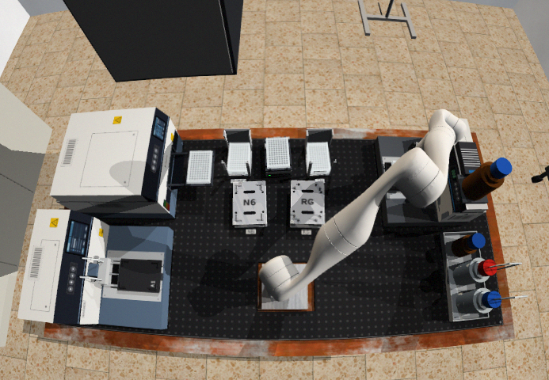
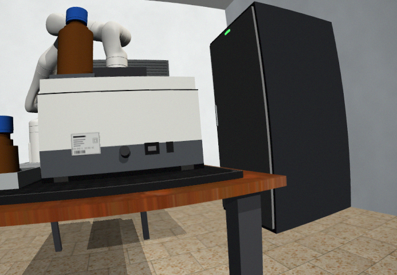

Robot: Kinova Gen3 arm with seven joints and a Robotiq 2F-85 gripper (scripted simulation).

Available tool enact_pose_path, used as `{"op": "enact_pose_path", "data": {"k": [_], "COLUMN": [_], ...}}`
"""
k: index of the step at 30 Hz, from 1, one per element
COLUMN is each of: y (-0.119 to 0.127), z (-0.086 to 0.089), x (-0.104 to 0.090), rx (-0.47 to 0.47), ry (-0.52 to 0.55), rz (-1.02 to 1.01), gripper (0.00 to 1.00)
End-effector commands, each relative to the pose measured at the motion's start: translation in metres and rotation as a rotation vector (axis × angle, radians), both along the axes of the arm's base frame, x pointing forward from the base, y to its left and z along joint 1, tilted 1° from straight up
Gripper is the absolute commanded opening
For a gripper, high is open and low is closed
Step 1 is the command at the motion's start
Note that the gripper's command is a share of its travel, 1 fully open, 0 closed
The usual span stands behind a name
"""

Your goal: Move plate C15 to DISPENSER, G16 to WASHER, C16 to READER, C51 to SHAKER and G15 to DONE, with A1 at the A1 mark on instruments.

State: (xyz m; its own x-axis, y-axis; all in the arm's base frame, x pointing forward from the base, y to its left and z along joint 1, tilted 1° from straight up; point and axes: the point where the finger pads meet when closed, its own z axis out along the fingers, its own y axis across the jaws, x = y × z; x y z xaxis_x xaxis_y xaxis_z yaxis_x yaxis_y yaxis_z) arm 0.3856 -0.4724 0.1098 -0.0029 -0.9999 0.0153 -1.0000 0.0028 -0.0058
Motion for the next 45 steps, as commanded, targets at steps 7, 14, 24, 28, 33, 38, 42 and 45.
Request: {"op": "enact_pose_path", "data": {"k": [7,14,24,28,33,38,42,45], "y": [0.0,0.0,-0.001,-0.001,-0.001,-0.001,-0.001,-0.001], "z": [0.001,-0.003,-0.013,-0.017,-0.017,-0.017,-0.017,-0.017], "x": [0.0,0.0,0.001,0.001,0.001,0.001,0.001,0.001], "rx": [-0.002,-0.002,-0.002,-0.002,-0.002,-0.002,-0.002,-0.002], "ry": [-0.002,-0.002,-0.002,-0.002,-0.002,-0.002,-0.002,-0.002], "rz": [0.0,0.0,0.0,0.0,0.0,0.0,0.0,0.0], "gripper": [0.94,0.94,0.94,0.94,0.94,0.94,0.94,0.94]}}
